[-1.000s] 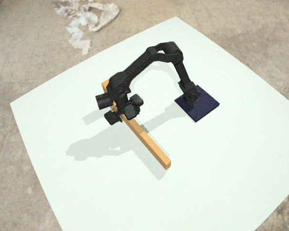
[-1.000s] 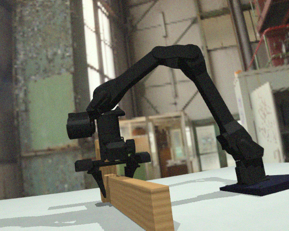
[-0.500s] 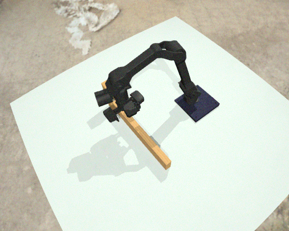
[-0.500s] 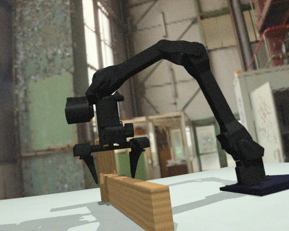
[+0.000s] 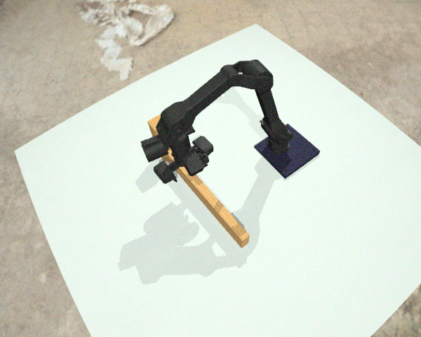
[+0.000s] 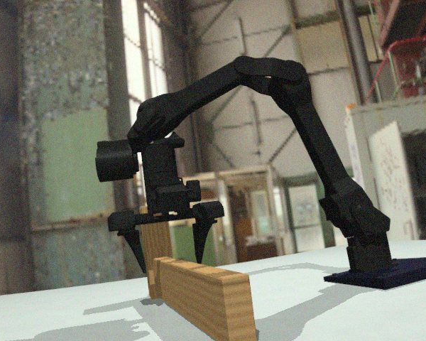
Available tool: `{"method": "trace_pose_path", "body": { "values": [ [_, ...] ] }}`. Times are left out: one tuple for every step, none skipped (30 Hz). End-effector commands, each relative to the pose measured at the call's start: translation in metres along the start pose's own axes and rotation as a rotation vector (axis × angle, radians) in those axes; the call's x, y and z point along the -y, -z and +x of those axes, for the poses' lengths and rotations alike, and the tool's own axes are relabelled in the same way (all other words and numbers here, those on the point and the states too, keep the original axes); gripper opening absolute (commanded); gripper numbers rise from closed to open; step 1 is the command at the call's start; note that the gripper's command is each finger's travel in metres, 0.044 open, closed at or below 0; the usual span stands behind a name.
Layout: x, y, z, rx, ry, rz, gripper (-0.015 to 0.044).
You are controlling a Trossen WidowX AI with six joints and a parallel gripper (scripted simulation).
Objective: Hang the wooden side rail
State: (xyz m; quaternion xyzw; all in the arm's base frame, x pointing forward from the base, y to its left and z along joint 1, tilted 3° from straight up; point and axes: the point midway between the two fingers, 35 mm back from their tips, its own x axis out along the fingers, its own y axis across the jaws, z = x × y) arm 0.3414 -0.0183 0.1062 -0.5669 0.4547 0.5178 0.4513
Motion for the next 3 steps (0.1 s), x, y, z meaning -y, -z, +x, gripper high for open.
{"method": "trace_pose_path", "body": {
  "values": [
    [0.0003, -0.0001, 0.0, 0.0, 0.0, -0.003, 0.044],
    [0.0003, -0.0001, 0.0, 0.0, 0.0, -0.003, 0.044],
    [0.0003, -0.0001, 0.0, 0.0, 0.0, -0.003, 0.044]
  ]
}}
